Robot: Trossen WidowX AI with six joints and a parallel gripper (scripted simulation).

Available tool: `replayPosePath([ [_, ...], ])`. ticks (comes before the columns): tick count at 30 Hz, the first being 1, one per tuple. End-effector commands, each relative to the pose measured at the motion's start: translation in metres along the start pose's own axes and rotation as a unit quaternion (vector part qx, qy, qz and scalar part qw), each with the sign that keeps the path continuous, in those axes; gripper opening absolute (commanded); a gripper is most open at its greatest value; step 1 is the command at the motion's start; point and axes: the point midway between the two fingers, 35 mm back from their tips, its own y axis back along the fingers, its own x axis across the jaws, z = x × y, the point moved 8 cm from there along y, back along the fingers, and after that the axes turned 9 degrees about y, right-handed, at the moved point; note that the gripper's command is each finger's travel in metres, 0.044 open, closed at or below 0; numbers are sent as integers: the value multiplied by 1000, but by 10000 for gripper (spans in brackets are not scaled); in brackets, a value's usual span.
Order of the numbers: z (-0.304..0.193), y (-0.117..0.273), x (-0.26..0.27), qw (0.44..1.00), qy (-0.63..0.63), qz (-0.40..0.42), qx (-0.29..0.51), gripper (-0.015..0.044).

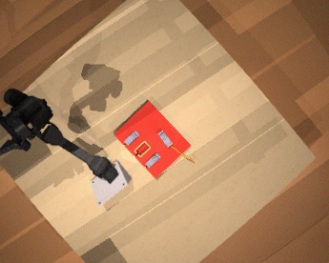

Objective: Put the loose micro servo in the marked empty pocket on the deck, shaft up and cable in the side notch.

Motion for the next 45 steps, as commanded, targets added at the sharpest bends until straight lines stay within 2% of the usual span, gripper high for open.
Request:
replayPosePath([
  [1, 0, 0, 0, 1000, 1, -1, 0, 426],
  [2, 2, 0, -1, 1000, 3, -3, -2, 440],
  [15, 71, 9, -21, 986, 100, -108, -72, 440],
  [18, 79, 11, -21, 985, 86, -120, -86, 440],
  [28, 130, 22, -27, 958, 154, -188, -154, 440],
  [45, 237, 69, -11, 856, 280, -285, -329, 440],
])
